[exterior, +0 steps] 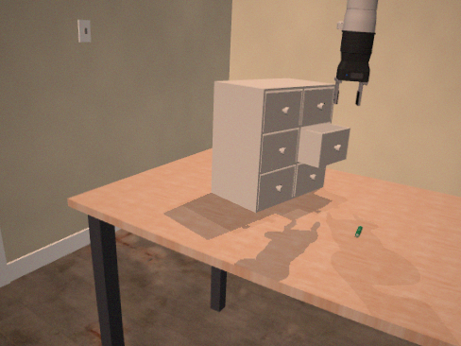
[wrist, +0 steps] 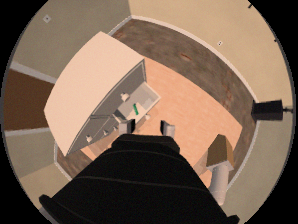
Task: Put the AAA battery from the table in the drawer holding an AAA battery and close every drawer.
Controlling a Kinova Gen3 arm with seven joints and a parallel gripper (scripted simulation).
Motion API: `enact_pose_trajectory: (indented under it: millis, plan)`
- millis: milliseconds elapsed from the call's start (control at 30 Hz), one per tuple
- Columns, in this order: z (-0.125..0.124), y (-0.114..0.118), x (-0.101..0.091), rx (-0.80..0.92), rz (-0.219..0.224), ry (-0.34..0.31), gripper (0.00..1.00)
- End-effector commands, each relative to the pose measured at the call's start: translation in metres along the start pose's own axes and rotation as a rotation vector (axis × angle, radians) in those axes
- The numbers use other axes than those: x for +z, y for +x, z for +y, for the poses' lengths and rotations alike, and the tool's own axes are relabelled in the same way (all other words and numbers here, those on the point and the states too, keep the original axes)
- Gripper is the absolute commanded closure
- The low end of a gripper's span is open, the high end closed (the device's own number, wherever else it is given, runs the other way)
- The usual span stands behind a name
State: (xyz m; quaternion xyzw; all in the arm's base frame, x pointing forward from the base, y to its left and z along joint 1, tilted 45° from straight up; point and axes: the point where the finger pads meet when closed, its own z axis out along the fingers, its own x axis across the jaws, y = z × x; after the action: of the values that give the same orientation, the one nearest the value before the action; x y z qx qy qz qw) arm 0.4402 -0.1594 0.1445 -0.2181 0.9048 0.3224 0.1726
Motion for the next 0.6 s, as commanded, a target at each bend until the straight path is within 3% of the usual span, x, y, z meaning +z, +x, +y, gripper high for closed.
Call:
enact_pose_trajectory:
  millis: [0,567]
  plan:
    - [-0.0018,0.0005,0.0004,-0.029,-0.004,0.001,0.00]
    - [-0.0063,-0.0050,0.0080,-0.246,-0.010,0.003,0.00]
